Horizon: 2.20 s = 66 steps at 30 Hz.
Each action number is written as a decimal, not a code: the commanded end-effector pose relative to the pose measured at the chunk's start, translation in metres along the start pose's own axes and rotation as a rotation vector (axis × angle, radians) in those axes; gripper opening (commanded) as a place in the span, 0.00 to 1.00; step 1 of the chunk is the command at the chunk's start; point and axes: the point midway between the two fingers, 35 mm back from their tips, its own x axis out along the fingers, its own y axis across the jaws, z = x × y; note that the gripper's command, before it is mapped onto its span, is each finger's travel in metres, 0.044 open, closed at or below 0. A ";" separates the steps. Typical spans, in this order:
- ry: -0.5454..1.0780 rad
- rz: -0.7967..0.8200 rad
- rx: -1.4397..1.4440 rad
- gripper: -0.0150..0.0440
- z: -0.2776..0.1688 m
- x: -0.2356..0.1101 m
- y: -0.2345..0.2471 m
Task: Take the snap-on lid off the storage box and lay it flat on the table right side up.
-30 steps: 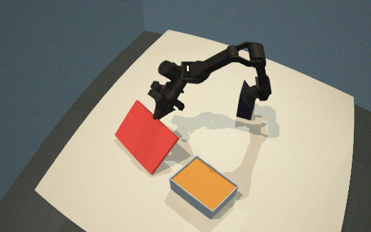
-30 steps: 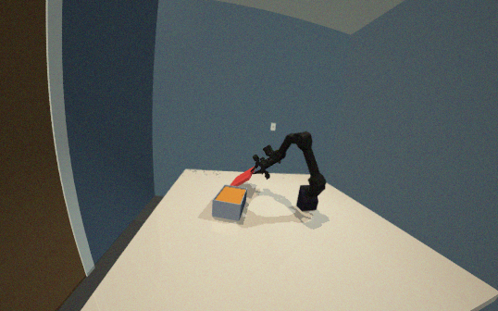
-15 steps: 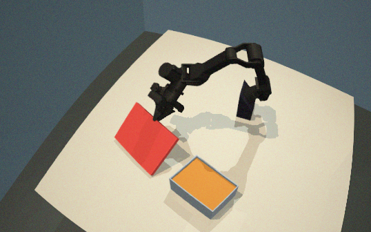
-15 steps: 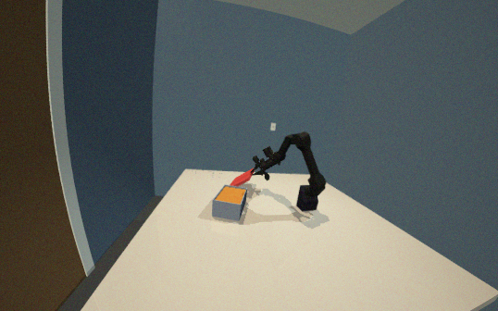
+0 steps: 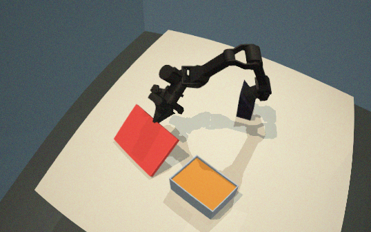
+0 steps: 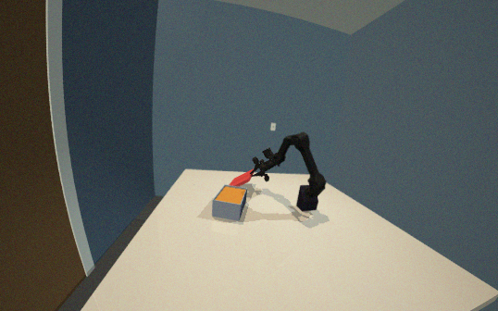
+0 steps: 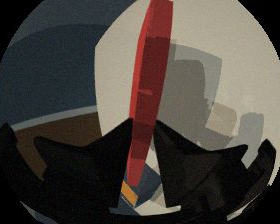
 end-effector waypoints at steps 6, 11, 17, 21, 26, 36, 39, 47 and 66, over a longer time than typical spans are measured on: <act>0.006 -0.030 0.013 0.25 -0.004 0.009 -0.018; 0.006 -0.030 0.013 0.25 -0.004 0.012 -0.021; 0.006 -0.030 0.013 0.25 -0.004 0.015 -0.025; 0.007 -0.030 0.013 0.25 -0.004 0.017 -0.028; 0.007 -0.030 0.013 0.25 -0.004 0.019 -0.031; 0.007 -0.030 0.014 0.25 -0.005 0.024 -0.037; 0.007 -0.030 0.014 0.25 -0.005 0.026 -0.039; 0.007 -0.030 0.013 0.61 -0.003 0.022 -0.029; 0.005 -0.031 0.014 1.00 -0.004 0.000 -0.049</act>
